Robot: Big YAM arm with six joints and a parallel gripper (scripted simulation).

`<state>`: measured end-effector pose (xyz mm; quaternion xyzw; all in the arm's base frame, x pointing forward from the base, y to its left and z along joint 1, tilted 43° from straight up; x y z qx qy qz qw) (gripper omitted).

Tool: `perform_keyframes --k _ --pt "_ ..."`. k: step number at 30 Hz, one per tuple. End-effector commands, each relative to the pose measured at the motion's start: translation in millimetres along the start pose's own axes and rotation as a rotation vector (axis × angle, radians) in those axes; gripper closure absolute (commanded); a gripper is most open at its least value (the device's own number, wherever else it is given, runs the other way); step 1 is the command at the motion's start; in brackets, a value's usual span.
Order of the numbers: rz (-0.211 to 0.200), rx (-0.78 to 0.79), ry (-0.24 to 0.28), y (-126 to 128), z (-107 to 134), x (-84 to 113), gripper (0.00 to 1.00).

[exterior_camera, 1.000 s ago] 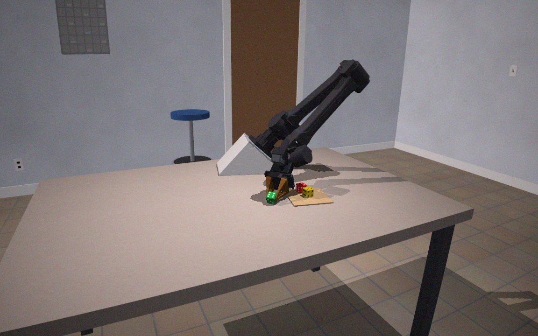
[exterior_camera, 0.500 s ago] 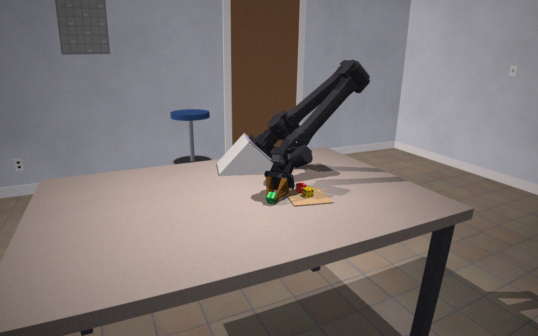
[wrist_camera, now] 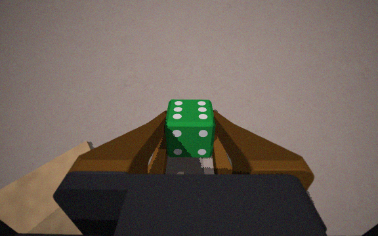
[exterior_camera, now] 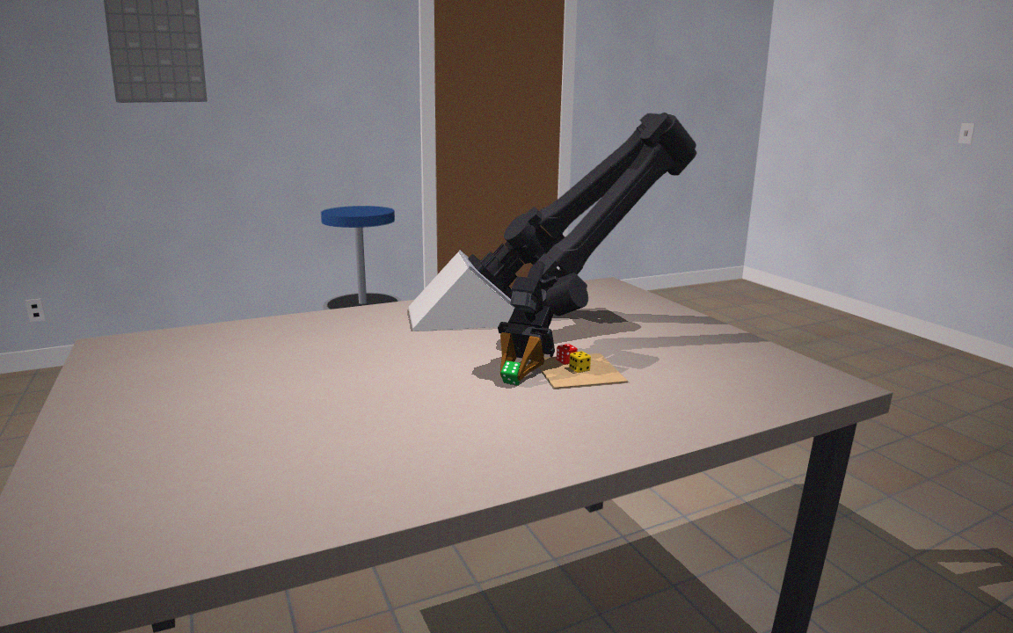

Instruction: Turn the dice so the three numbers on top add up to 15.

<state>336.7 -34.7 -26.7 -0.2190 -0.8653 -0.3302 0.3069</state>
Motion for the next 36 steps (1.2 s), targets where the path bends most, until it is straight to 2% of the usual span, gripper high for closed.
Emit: perform_keyframes --k 1,28,29,31,32,36 --pt "-0.006 -0.007 -0.003 3.3 2.0 -3.0 0.74" --pt "-0.006 -0.007 -0.003 3.3 2.0 -3.0 0.74" --pt "-0.006 -0.007 -0.003 3.3 2.0 -3.0 0.71" --pt "-0.006 -0.007 -0.003 3.3 2.0 -3.0 0.71" --pt "-0.006 -0.007 -0.003 3.3 2.0 -3.0 0.67" --pt "-0.007 -0.007 -0.003 3.3 2.1 -3.0 0.63"
Point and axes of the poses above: the point where the finger pads meet when closed, its own x axis back along the fingers, its own y axis across the jaws, z = x × y, the point moved 7 cm from there along x, back along the fingers, and after that the axes turned 14 degrees about x, right-handed, at the moved point
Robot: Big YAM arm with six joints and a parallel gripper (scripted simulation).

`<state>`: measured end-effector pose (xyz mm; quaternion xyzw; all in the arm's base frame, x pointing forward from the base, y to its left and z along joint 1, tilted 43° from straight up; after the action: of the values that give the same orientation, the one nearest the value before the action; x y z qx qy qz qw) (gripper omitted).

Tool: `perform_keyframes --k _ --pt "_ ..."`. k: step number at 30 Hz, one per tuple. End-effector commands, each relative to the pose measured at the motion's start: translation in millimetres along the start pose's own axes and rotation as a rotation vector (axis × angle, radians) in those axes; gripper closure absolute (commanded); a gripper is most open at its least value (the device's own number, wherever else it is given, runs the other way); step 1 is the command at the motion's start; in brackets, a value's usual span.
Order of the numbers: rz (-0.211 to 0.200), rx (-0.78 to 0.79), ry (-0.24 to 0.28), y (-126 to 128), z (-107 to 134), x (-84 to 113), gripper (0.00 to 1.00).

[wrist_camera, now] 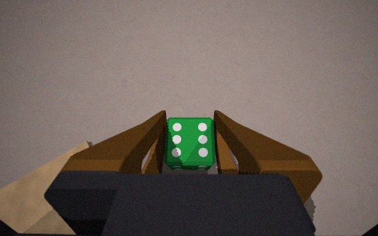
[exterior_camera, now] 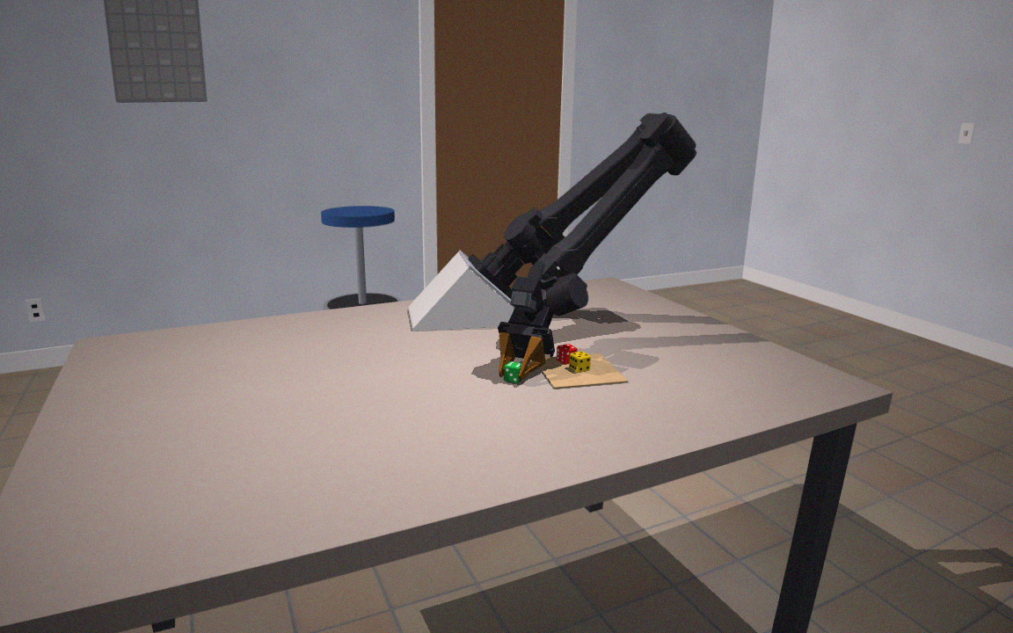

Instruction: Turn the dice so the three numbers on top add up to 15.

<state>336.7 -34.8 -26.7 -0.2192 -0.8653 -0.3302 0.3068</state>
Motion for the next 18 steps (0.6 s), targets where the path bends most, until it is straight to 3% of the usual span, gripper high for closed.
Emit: perform_keyframes --k 1,7,18 --pt "-0.007 -0.007 -0.003 3.3 2.1 -3.0 0.63" --pt "-0.007 -0.007 -0.003 3.3 2.1 -3.0 0.55" --pt "-0.007 -0.006 -0.003 3.3 2.1 -3.0 0.55"
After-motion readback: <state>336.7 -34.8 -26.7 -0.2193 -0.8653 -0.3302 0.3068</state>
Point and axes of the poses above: the point where the finger pads meet when closed, its own x axis back along the fingers, its own y axis across the jaws, z = x × y, the point moved 7 cm from there along x, back along the fingers, and after that the axes turned 14 degrees about x, right-handed, at the moved point
